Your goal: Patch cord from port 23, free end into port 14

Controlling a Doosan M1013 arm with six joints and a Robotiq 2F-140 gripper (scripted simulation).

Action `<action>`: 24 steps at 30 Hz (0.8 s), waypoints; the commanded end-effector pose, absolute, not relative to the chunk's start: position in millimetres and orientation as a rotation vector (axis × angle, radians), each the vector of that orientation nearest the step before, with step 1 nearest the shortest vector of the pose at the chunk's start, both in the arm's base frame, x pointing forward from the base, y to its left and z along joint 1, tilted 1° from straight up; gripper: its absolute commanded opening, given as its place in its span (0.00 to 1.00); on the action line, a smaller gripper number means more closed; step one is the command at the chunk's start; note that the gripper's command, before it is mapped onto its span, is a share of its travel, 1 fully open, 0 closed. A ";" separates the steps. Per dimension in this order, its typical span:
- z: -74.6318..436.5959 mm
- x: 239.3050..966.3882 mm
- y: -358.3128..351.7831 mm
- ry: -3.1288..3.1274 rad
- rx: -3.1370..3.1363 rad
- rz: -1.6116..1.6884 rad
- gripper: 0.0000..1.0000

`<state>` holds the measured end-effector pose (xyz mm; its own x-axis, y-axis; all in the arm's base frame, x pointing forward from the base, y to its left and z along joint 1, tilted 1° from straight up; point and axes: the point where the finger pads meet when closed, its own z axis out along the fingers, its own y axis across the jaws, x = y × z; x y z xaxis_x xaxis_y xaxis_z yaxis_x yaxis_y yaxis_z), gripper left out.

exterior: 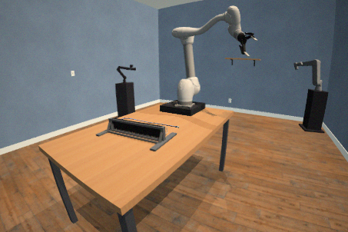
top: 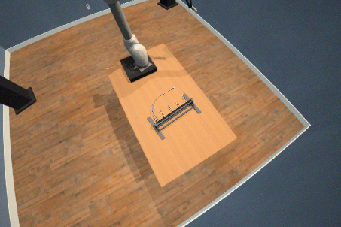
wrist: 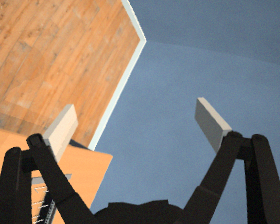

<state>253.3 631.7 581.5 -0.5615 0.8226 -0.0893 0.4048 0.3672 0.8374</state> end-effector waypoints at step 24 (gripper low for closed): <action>395.9 421.6 517.4 2.201 1.293 0.622 1.00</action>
<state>403.9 534.4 416.8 -0.4320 0.8822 -0.1873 0.6250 0.4426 0.6431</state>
